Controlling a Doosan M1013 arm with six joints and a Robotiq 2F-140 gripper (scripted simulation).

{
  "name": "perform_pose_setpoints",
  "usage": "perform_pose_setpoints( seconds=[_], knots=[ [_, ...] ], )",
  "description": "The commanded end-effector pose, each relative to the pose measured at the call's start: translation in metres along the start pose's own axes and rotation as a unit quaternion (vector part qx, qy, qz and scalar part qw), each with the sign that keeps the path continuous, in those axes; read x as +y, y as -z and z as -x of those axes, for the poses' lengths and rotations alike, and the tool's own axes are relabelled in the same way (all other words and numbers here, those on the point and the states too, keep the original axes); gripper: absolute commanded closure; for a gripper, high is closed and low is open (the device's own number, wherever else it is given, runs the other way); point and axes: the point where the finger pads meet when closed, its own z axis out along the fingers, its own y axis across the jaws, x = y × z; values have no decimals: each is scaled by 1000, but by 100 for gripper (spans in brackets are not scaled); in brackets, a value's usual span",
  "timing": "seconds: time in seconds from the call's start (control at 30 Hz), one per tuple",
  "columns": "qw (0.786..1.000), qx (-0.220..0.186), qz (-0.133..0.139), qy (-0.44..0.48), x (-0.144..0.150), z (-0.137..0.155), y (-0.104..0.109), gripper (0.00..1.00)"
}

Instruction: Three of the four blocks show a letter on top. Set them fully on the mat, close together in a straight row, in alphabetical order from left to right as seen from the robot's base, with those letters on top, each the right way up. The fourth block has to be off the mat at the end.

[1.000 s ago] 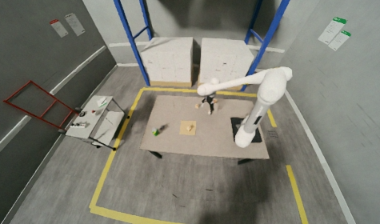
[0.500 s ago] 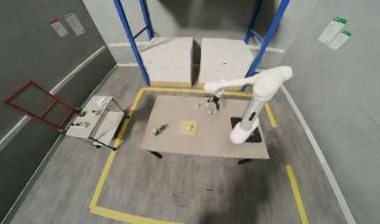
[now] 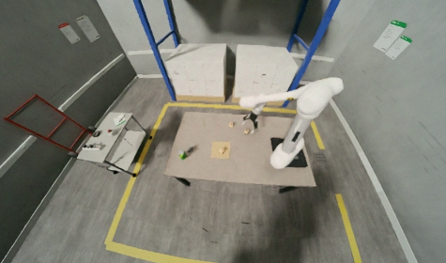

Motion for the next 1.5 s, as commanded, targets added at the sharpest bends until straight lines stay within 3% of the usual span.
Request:
perform_pose_setpoints(
  seconds=[0.0,1.03,1.07,1.13,1.47],
  knots=[
    [1000,0,0,0,0,0,0,0],
    [1000,0,0,0,2,-1,0,0],
    [1000,0,0,0,12,-3,1,0],
    [1000,0,0,0,65,-17,-1,0],
    [1000,0,0,0,194,-62,-22,0]
  ],
)
